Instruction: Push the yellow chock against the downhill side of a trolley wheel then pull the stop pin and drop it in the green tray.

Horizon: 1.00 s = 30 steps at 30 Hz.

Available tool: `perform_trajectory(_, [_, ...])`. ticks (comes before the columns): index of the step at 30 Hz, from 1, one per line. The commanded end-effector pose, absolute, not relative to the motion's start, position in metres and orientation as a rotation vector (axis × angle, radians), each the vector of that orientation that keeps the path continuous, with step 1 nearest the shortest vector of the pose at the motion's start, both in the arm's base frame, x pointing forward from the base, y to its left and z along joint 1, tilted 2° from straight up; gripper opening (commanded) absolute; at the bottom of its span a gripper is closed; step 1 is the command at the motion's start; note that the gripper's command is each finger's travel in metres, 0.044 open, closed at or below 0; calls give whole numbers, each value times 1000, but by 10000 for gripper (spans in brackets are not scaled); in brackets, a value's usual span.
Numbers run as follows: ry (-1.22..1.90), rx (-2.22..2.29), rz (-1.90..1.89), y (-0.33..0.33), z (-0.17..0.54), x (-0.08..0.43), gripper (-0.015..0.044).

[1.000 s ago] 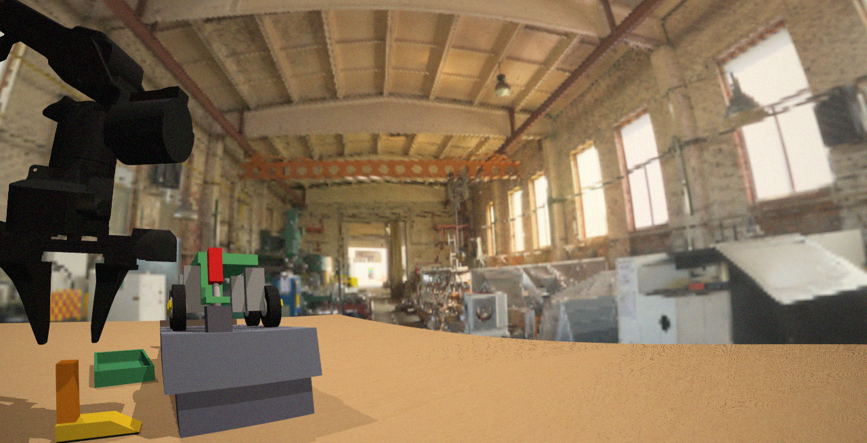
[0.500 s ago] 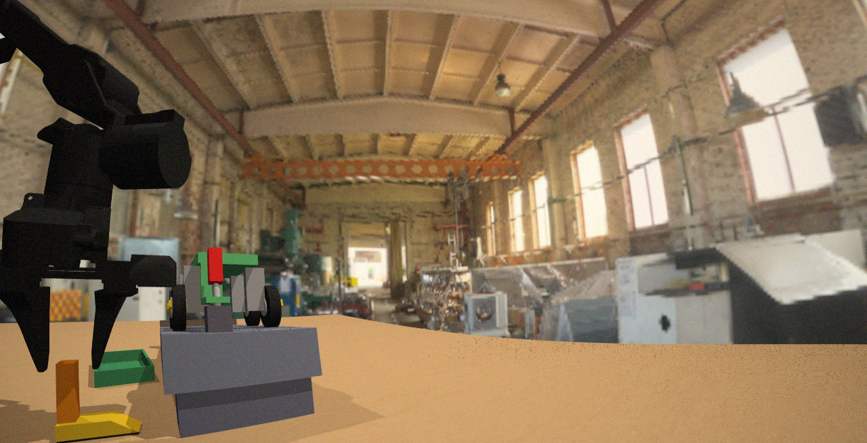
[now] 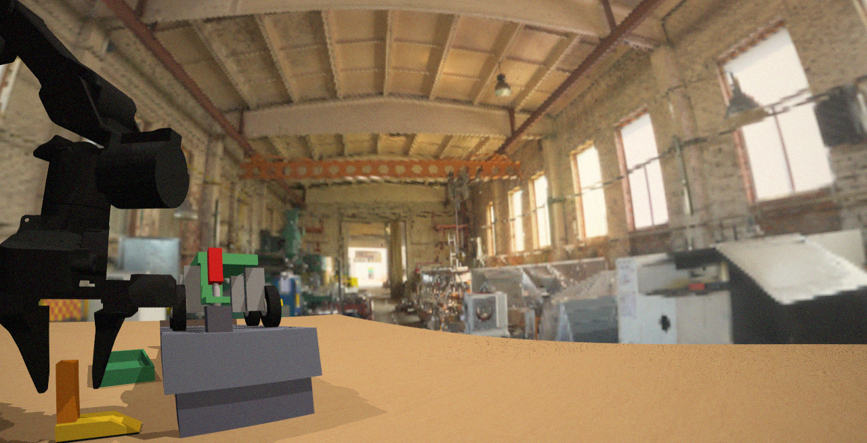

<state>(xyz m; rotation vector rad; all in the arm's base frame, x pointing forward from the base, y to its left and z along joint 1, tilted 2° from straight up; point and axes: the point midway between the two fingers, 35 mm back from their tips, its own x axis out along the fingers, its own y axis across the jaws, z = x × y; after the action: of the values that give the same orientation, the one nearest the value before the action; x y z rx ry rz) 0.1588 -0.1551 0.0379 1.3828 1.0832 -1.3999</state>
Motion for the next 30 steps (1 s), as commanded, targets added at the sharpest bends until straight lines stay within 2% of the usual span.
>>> perform_trajectory(1, [1087,1379,-1407,-155,31,157,190])
perform_trajectory(8, [1087,1379,-1407,-155,23,157,190])
perform_trajectory(12, [1085,1384,-1401,-155,26,158,85])
perform_trajectory(20, [1085,1384,-1401,-155,26,158,32])
perform_trajectory(21, [1085,1383,-1402,-155,27,158,5])
perform_trajectory(30, [1088,1379,-1407,-151,58,156,0])
